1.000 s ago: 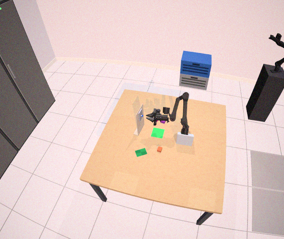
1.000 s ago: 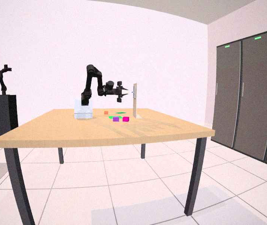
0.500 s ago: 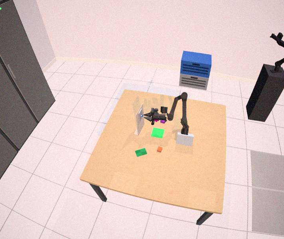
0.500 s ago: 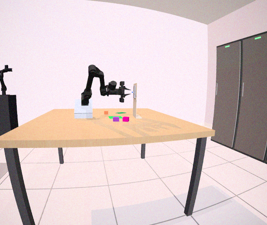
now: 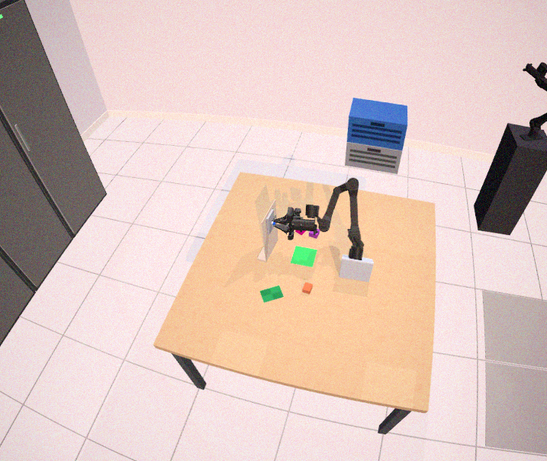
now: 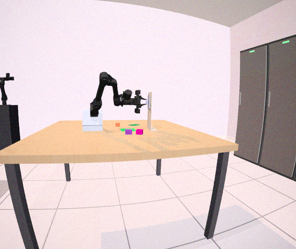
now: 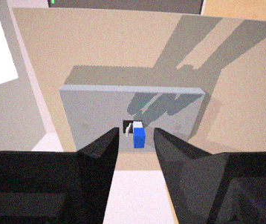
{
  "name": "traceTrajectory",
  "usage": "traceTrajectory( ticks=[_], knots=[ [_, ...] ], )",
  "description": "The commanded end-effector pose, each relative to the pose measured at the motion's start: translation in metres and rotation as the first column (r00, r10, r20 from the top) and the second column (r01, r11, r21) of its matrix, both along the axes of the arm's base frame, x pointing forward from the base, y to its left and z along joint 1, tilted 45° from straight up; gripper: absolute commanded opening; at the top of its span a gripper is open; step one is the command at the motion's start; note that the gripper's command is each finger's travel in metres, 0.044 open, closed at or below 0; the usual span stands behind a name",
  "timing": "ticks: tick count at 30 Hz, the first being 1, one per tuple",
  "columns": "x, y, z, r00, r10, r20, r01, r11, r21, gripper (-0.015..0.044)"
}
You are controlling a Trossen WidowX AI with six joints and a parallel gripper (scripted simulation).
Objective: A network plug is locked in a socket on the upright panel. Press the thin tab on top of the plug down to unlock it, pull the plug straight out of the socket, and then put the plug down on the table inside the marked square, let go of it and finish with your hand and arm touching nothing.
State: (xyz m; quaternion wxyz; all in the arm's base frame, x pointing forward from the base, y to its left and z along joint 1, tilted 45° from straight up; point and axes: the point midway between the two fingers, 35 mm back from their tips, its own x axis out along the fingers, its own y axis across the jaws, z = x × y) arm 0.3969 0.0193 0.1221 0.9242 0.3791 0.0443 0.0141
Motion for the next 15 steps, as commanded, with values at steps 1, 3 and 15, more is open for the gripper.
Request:
traceTrajectory(
  ticks=[1,3,15],
  knots=[
    [0.0033,0.0003,-0.0003,1.0,0.003,-0.002,-0.003,1.0,0.0,0.0097],
    [0.0033,0.0003,-0.0003,1.0,0.003,-0.002,-0.003,1.0,0.0,0.0084],
    [0.0033,0.0003,-0.0003,1.0,0.003,-0.002,-0.003,1.0,0.0,0.0004]
  ],
)
